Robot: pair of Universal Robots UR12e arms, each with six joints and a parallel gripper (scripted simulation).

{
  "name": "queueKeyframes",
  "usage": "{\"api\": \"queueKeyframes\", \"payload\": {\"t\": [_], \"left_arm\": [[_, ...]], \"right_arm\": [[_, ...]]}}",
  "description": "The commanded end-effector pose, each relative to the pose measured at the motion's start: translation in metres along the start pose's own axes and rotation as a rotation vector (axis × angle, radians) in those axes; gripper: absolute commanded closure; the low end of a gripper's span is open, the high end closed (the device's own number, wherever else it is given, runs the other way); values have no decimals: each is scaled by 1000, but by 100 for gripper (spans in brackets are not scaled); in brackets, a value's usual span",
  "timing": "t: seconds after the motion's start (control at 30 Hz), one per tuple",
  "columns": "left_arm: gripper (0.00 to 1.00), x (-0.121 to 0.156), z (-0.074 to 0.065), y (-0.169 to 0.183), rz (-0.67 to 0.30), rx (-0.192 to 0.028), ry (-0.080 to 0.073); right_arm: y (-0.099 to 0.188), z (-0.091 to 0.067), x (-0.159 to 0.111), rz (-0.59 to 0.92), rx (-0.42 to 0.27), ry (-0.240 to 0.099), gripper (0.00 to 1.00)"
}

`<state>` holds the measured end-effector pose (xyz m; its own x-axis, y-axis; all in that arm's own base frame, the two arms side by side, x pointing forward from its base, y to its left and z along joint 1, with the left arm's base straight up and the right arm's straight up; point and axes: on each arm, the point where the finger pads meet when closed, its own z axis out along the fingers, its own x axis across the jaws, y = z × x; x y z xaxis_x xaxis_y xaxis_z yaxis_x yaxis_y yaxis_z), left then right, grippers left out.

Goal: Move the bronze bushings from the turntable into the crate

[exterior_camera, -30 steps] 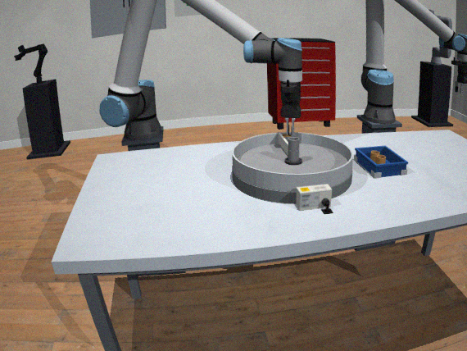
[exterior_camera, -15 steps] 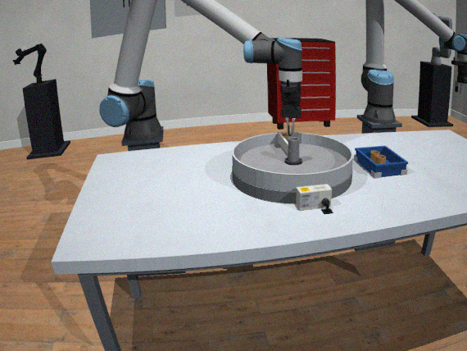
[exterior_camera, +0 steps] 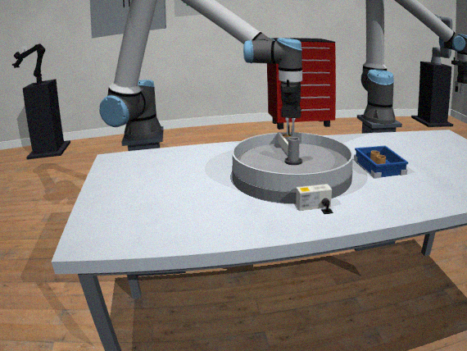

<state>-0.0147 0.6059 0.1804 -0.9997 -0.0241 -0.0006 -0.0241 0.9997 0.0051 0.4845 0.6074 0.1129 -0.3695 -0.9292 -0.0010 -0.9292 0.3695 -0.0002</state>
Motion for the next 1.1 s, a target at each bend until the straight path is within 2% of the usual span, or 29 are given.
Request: {"api": "queueKeyframes", "payload": {"t": [0.0, 0.5, 0.9, 1.07], "left_arm": [[0, 2, 3, -2, -3, 5, 1], [0, 2, 3, -2, -3, 5, 1], [0, 2, 3, -2, -3, 5, 1], [0, 2, 3, -2, -3, 5, 1]], "right_arm": [[1, 1, 0, -1, 0, 1, 64], [1, 6, 2, -1, 0, 3, 64], [1, 24, 2, -1, 0, 4, 64], [0, 27, 2, -1, 0, 4, 64]]}}
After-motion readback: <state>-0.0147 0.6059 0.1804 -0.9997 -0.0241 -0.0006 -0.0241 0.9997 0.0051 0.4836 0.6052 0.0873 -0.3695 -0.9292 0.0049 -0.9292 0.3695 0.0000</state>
